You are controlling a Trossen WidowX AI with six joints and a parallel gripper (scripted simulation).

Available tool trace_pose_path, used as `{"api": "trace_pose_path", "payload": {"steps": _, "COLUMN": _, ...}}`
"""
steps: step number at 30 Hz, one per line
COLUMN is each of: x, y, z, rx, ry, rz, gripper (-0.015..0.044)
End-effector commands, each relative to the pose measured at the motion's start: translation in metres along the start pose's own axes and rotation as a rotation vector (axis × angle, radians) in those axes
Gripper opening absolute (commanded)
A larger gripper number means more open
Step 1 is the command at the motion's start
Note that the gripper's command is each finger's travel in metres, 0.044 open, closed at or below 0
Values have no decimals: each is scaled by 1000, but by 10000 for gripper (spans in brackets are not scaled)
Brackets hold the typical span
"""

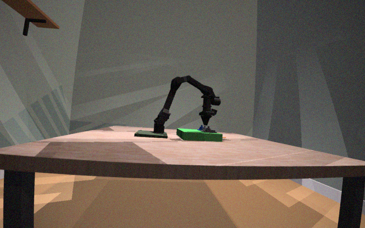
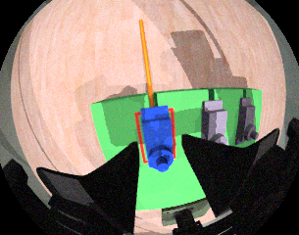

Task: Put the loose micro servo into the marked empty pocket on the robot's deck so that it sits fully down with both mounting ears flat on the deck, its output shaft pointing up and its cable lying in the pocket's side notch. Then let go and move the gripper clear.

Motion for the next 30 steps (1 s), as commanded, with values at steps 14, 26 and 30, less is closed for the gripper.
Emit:
{"api": "trace_pose_path", "payload": {"steps": 14, "x": 13, "y": 108, "z": 67, "rx": 6, "ry": -1, "rz": -3, "gripper": 440}}
{"api": "trace_pose_path", "payload": {"steps": 26, "x": 14, "y": 102, "z": 108, "rx": -7, "ry": -3, "rz": 1, "gripper": 440}}
{"api": "trace_pose_path", "payload": {"steps": 30, "x": 14, "y": 102, "z": 109, "rx": -8, "ry": -3, "rz": 1, "gripper": 440}}
Point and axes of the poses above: the point midway between the two fingers, 35 mm back from their tips, its own z axis back along the fingers, its own x axis across the jaws, y = z × x, the point moved 7 cm from there along z, back along the fingers, and after that the axes turned 7 degrees about z, right-handed, at the moved point
